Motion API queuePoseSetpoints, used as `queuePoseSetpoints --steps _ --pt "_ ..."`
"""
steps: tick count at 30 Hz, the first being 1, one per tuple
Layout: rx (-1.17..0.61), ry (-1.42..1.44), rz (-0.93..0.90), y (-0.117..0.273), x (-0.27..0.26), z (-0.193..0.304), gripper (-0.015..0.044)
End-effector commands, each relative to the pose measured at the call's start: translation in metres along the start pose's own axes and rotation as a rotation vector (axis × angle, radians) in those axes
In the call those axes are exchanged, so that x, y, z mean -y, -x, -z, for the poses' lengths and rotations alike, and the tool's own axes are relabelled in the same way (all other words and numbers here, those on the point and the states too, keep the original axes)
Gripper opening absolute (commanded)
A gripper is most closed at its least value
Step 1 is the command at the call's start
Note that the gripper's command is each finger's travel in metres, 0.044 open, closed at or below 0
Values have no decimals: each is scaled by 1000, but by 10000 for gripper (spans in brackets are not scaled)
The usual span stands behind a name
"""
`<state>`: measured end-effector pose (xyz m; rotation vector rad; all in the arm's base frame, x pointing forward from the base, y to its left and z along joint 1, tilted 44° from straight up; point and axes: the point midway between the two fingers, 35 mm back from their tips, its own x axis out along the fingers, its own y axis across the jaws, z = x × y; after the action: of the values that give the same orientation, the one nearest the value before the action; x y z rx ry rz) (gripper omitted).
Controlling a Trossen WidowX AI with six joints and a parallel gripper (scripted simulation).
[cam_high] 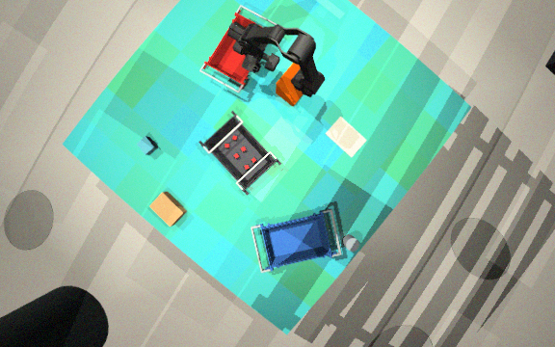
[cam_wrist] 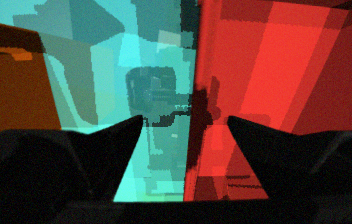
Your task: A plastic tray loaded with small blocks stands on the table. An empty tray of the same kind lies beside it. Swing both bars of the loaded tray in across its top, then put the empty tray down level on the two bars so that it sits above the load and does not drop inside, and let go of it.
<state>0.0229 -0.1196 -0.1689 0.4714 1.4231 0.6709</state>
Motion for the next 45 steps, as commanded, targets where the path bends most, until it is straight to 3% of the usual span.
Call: queuePoseSetpoints --steps 1,15,45 --pt "5 -7 -6 -3 -1 -1 440" --pt "5 -7 -6 -3 -1 -1 235" --pt "5 -7 -6 -3 -1 -1 35"
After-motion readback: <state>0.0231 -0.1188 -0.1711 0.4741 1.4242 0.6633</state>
